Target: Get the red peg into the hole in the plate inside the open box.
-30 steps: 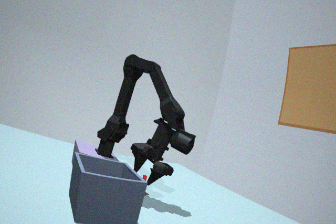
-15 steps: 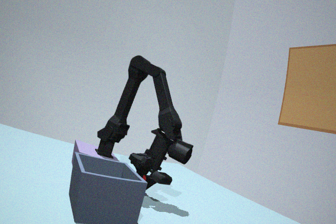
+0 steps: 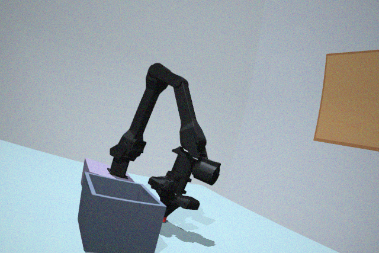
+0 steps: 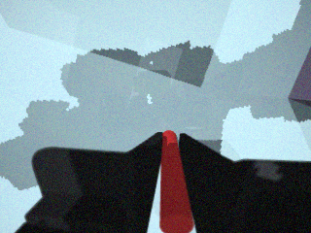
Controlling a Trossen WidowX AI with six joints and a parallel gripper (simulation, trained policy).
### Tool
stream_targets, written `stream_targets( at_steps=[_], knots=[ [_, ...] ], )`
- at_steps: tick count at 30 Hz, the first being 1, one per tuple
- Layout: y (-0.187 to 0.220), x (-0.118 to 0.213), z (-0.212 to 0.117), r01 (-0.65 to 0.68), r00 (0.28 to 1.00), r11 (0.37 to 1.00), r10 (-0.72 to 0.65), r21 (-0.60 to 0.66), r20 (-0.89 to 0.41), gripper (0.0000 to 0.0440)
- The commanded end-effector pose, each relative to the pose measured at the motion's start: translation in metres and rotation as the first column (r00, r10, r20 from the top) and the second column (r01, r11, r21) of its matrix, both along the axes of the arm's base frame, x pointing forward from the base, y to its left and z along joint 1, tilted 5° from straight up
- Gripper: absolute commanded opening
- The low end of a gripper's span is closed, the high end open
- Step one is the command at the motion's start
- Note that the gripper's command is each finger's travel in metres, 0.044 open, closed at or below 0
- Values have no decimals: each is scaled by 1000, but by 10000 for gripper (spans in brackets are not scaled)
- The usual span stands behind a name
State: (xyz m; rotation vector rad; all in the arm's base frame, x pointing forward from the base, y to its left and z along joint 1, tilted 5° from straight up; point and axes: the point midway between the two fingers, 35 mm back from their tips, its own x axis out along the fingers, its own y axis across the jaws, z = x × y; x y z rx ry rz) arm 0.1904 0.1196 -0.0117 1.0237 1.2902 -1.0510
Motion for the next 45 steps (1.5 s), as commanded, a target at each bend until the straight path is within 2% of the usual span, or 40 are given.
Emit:
stream_targets(
  at_steps=[1,22,35,45],
  knots=[
    [4,9,11,6,999,1000,-7,22,39,0],
    [3,56,89,-10,973,995,-14,102,231,0],
    [-34,78,138,-11,958,998,-5,56,287,0],
    [-71,87,152,23,957,1000,-23,3,290,0]
  ],
)
